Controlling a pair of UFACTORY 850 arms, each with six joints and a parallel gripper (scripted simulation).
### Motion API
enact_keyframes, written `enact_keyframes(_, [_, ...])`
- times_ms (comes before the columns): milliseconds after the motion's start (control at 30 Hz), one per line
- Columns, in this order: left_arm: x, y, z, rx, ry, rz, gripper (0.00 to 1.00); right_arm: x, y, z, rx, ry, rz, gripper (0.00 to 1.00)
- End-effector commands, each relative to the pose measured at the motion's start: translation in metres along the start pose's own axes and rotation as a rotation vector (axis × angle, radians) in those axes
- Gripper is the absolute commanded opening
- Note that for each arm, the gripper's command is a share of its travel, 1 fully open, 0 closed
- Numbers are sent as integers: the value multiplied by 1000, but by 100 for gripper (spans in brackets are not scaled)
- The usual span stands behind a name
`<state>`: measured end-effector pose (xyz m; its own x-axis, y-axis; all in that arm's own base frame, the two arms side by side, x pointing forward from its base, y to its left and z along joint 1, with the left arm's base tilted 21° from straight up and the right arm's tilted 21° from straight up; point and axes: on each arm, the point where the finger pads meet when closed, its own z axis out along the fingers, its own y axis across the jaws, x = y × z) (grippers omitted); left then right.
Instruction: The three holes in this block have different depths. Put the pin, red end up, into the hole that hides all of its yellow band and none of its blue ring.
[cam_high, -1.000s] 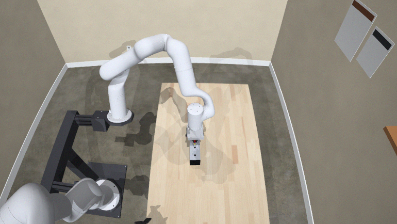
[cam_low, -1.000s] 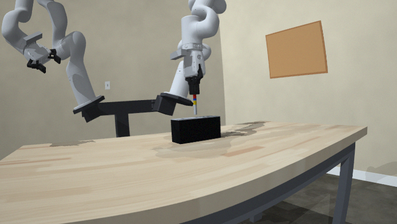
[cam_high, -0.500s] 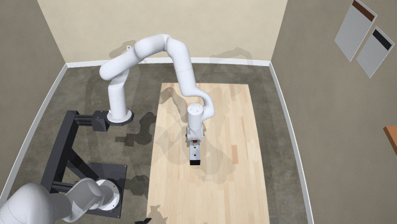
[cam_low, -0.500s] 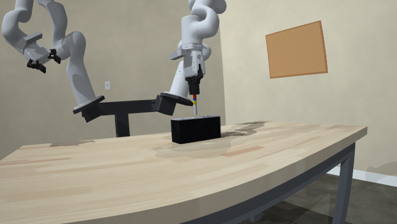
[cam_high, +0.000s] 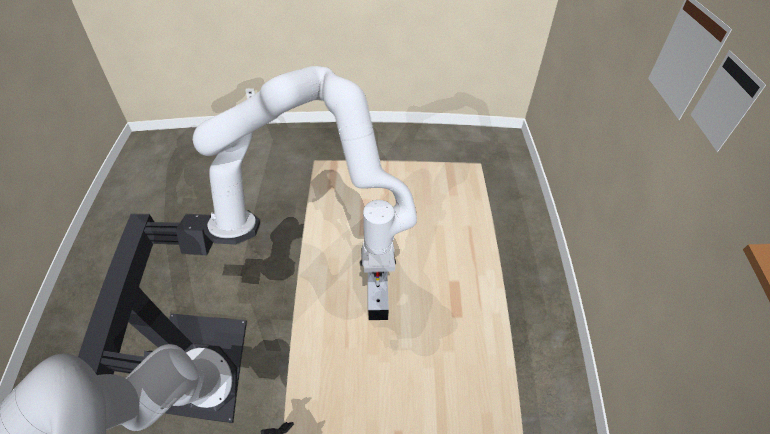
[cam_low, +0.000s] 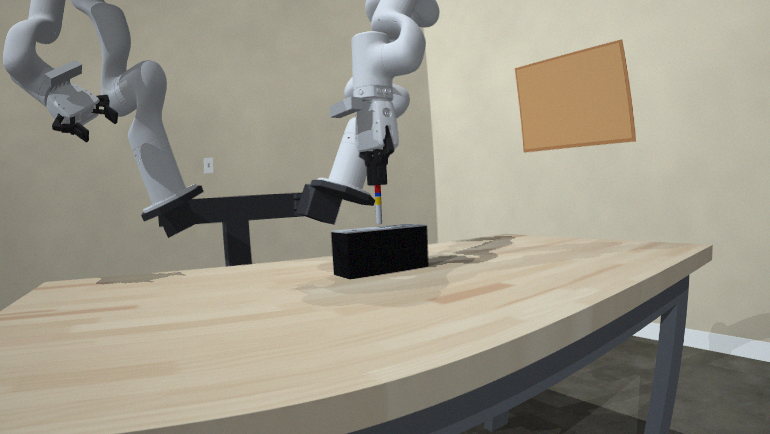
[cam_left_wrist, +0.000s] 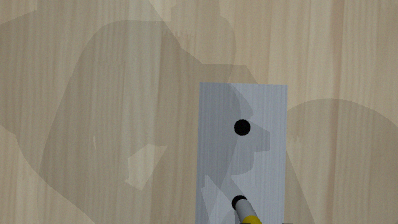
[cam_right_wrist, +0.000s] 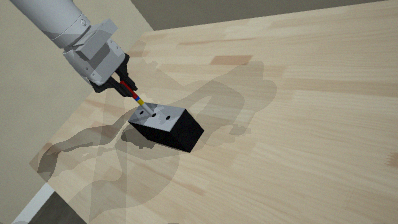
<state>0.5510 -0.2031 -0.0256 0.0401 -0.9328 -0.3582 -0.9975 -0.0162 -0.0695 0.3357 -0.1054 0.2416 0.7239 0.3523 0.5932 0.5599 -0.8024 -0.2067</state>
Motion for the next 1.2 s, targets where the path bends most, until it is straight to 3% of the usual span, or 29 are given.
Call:
enact_keyframes(0, [0,-1,-1,2,1,0,0,1,0,0,-1,1,-1,100])
enact_keyframes(1167, [2,-2,3,2,1,0,0,1,0,0,-1,1,-1,100])
